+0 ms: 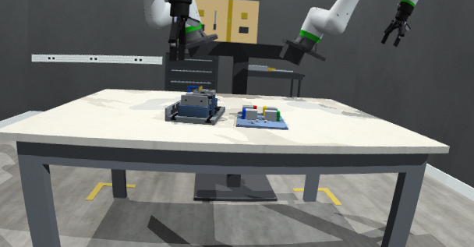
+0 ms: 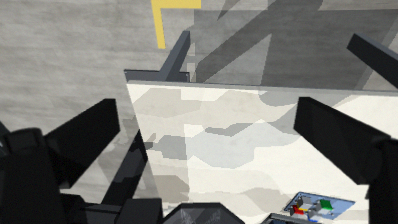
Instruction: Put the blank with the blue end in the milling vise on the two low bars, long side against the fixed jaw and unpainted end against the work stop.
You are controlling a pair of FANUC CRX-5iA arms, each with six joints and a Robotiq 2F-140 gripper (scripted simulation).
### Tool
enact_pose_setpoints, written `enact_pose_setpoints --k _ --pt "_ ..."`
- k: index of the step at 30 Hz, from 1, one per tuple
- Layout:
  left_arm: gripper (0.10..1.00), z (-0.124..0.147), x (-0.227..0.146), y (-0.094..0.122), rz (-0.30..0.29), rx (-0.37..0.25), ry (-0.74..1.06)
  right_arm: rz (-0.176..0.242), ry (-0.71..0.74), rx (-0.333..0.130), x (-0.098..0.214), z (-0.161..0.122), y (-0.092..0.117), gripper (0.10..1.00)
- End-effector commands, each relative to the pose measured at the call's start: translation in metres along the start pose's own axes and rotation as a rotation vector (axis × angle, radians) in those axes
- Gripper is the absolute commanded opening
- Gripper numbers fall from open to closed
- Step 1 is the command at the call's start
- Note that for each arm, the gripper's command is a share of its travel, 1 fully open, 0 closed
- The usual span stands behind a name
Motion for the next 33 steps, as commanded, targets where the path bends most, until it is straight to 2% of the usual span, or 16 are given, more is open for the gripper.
enact_pose_setpoints --k 1,9,10,24,26,27,33 --pt "1.0 0.0 0.0 0.001 0.0 0.002 0.0 0.002 -0.002 -0.001 0.0 -0.01 0.003 1.0" --pt "1.0 0.0 0.0 0.001 0.0 0.002 0.0 0.002 -0.004 -0.002 -0.001 -0.03 0.008 1.0" --pt "1.0 0.0 0.0 0.001 0.0 0.002 0.0 -0.01 0.009 0.015 0.0 -0.03 0.009 1.0" --pt "1.0 0.0 0.0 0.001 0.0 0.002 0.0 0.002 -0.004 -0.002 -0.002 -0.077 0.02 1.0" --pt "1.0 0.0 0.0 0.001 0.0 0.002 0.0 0.002 -0.004 -0.002 -0.002 -0.077 0.02 1.0" --pt "1.0 0.0 0.0 0.001 0.0 0.002 0.0 -0.03 0.032 0.041 0.0 -0.075 0.02 1.0" --pt "1.0 0.0 0.0 0.001 0.0 0.002 0.0 -0.016 0.017 0.023 -0.002 -0.096 0.025 1.0"
Point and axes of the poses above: on each arm, the point where the finger pads meet when closed, its own y axis back along the fingers, its own x axis across the jaws, z = x × y, the point moved 8 cm from there along y, back along the fingers, and after that the axes turned 6 degrees about y, right-handed, at the moved point
